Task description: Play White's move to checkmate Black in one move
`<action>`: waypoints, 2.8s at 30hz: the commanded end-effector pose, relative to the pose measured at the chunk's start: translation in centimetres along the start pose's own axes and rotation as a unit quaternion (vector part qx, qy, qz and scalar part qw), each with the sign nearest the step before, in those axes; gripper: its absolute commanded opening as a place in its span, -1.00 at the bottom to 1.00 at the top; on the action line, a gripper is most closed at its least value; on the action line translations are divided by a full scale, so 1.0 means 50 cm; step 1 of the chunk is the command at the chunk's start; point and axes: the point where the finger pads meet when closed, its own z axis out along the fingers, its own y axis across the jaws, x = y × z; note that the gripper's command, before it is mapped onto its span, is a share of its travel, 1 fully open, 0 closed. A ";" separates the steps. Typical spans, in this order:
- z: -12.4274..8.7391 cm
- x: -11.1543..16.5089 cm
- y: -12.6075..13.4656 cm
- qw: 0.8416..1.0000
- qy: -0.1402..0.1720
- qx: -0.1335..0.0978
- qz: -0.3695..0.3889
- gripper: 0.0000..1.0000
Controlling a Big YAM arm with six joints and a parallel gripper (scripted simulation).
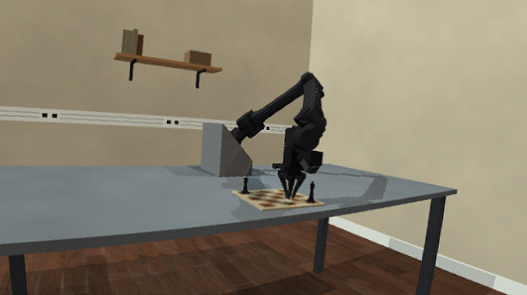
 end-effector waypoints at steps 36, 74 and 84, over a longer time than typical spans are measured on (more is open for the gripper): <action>0.016 -0.023 0.020 1.000 -0.005 0.001 -0.015 -1.00; 0.016 -0.023 0.020 1.000 -0.005 0.001 -0.015 -0.29; -0.080 -0.045 0.009 0.999 -0.030 0.005 -0.017 -0.29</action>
